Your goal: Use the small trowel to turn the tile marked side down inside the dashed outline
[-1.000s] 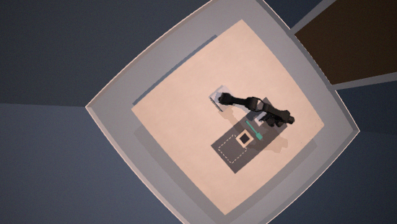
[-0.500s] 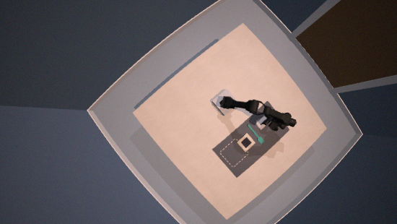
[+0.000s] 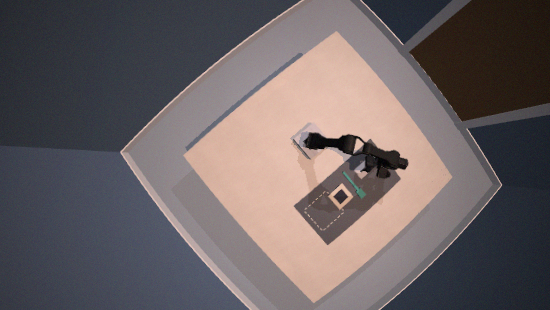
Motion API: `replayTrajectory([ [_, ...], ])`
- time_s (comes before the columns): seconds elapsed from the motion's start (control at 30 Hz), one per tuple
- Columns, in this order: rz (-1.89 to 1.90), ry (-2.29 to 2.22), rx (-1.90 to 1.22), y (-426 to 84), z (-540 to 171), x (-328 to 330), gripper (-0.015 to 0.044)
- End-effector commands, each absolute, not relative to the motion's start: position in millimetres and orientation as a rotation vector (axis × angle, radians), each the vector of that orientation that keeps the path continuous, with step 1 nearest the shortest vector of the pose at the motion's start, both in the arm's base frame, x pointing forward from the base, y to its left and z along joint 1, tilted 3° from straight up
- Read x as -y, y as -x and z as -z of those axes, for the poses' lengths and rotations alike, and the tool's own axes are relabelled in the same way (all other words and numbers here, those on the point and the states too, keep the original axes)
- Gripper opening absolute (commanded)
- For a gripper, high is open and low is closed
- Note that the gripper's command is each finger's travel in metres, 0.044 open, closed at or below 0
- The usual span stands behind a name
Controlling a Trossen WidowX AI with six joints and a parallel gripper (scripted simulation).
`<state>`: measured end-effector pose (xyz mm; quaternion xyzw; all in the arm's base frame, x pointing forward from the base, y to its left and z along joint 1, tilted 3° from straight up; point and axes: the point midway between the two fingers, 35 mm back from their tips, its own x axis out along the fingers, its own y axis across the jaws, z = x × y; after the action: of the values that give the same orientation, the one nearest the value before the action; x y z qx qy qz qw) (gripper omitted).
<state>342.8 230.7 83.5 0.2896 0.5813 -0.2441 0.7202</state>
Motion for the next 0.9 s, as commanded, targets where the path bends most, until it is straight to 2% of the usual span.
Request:
replayTrajectory([
  [0.0, 0.448, -0.557, -1.267, -342, -85, -233, 0.03],
  [0.87, -0.1, 0.163, -1.084, -328, -71, -238, 0.03],
])
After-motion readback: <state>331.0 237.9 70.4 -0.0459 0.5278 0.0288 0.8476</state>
